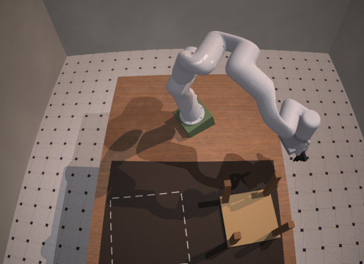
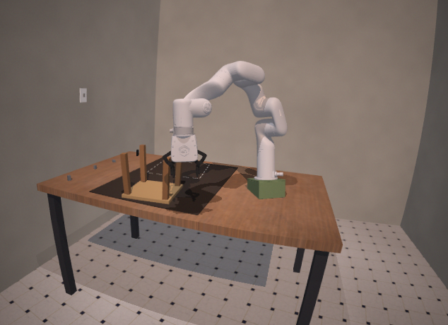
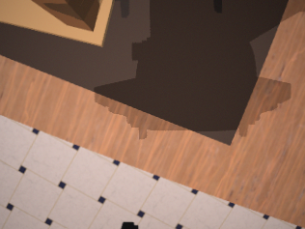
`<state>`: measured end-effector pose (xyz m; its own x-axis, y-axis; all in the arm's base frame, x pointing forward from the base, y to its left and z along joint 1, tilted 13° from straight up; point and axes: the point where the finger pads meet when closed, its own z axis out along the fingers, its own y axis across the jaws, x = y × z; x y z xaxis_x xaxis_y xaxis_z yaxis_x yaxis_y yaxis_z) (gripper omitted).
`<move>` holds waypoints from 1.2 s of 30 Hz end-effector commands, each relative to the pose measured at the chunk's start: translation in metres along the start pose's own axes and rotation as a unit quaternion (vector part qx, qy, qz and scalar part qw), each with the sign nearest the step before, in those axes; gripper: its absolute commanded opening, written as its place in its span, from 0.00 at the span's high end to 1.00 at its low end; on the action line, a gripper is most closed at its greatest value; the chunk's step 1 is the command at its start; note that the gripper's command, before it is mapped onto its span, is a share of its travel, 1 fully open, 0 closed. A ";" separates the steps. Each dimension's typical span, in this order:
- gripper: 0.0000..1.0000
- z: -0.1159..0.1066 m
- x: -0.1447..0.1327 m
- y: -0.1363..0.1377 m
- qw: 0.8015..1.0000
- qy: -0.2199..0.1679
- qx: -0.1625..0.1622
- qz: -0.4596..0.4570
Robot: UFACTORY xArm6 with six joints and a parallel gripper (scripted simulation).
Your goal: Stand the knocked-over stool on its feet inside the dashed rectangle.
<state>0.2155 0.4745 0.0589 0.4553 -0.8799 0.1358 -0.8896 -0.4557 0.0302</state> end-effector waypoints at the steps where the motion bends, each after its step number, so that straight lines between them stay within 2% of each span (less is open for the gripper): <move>1: 0.00 -0.002 -0.001 -0.001 1.000 -0.002 0.002 0.000; 18: 0.00 -0.002 -0.001 -0.001 1.000 -0.002 0.002 0.000; 21: 0.00 -0.011 -0.001 -0.006 1.000 -0.002 0.010 0.001; 23: 0.00 -0.030 0.000 -0.016 1.000 -0.004 0.026 0.005; 25: 0.00 -0.062 0.002 -0.032 0.998 -0.006 0.053 0.012; 26: 0.00 -0.082 0.005 -0.042 0.997 -0.008 0.072 0.017; 30: 0.00 -0.132 0.018 -0.063 0.984 -0.014 0.169 0.057; 32: 0.00 -0.157 0.022 -0.070 0.984 -0.014 0.169 0.057; 34: 0.00 -0.157 0.022 -0.070 0.984 -0.014 0.169 0.057; 35: 0.00 -0.194 0.030 -0.081 0.984 -0.014 0.169 0.057; 36: 0.00 -0.203 0.032 -0.084 0.984 -0.014 0.169 0.057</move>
<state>0.2775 0.5056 0.2044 0.3655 -0.9267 0.0877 -0.8810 -0.3749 -0.2885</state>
